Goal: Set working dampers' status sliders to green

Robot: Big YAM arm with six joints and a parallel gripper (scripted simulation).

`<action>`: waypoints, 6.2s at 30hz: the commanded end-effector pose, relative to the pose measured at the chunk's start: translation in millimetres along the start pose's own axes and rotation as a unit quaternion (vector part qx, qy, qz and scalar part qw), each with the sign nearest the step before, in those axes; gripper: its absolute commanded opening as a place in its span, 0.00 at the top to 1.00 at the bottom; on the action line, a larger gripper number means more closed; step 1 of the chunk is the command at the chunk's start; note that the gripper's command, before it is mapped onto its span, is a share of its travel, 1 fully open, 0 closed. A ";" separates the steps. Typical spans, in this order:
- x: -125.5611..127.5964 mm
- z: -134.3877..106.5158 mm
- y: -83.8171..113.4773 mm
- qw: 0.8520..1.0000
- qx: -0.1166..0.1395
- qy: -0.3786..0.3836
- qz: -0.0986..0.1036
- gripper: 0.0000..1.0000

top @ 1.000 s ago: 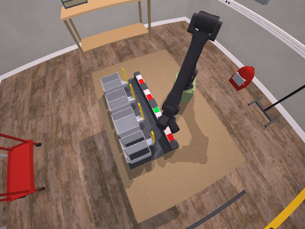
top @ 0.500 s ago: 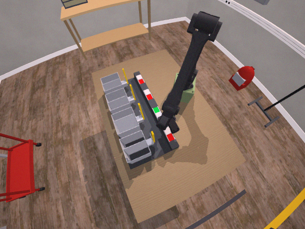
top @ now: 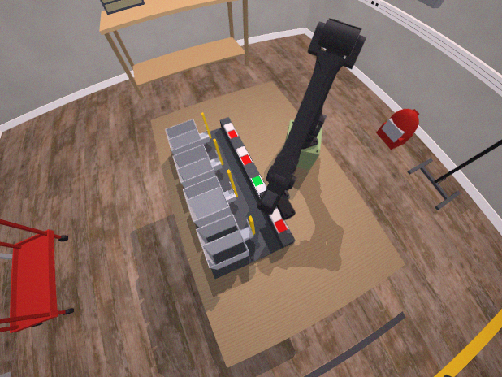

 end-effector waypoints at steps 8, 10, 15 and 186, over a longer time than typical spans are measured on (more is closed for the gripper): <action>-17.5 12.3 10.5 1.000 -0.009 -0.008 -0.014 1.00; -17.5 12.3 10.5 1.000 -0.009 -0.008 -0.014 1.00; -17.3 12.2 10.0 1.000 -0.009 -0.008 -0.013 1.00; -9.0 11.9 -34.1 1.000 -0.006 -0.004 -0.010 1.00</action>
Point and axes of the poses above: the point where the finger pads meet when closed, its own y axis back along the fingers, its own x axis across the jaws, z = x × y, the point moved 3 cm from there along y, back along the fingers, and after that the axes turned 4 degrees about -y, right-handed, at the moved point
